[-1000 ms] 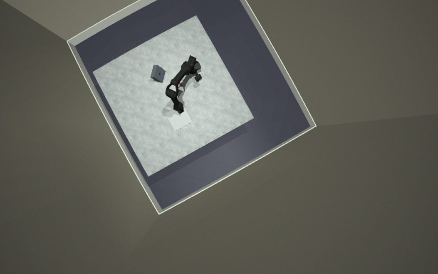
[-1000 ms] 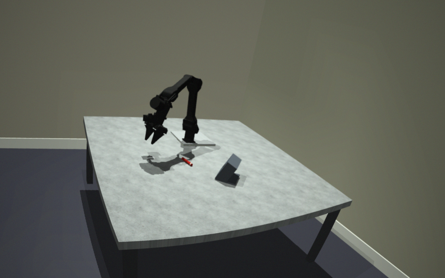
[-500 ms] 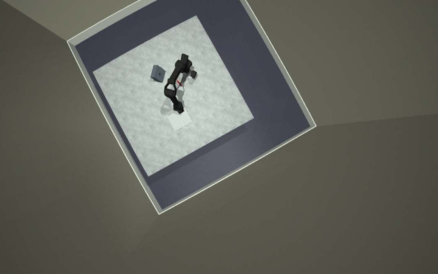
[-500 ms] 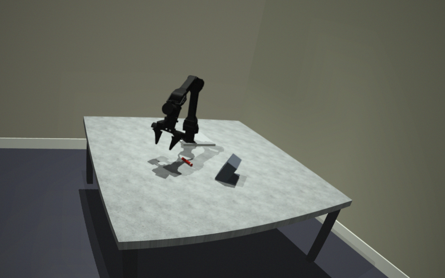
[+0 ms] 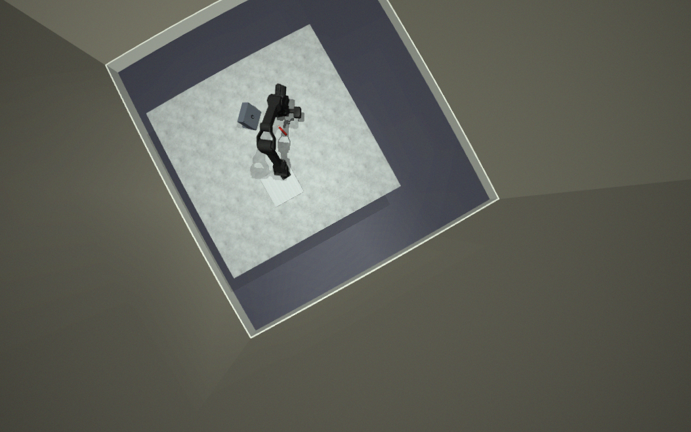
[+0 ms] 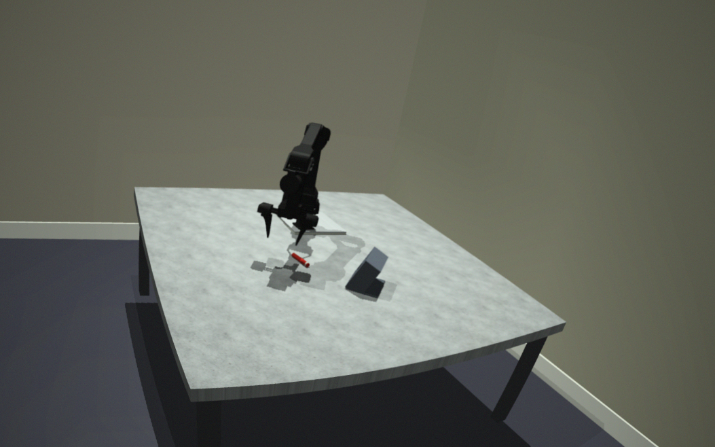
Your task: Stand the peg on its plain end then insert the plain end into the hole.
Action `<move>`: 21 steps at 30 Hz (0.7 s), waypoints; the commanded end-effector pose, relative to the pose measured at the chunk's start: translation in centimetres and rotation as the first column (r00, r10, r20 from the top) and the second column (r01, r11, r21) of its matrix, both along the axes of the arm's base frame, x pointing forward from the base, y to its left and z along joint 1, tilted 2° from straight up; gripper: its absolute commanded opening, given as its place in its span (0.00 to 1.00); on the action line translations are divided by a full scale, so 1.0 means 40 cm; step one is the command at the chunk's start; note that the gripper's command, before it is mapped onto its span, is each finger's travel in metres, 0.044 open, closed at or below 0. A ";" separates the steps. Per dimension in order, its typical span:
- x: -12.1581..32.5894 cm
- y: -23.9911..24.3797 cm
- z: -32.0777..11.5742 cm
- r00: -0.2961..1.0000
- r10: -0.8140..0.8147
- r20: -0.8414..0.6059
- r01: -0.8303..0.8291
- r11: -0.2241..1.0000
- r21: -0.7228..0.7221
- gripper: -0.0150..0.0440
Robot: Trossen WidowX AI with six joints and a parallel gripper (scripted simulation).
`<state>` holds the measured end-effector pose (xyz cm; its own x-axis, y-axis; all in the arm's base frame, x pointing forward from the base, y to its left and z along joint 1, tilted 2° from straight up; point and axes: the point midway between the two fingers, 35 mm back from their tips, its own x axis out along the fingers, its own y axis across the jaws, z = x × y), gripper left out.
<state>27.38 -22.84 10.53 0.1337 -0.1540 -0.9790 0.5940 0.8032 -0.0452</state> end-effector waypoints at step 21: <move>0.037 0.219 -0.008 0.689 0.711 -0.141 -0.696 0.704 0.145 1.00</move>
<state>28.64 -14.87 9.99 0.0094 -0.0220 -0.9997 -0.0764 0.9968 -0.0227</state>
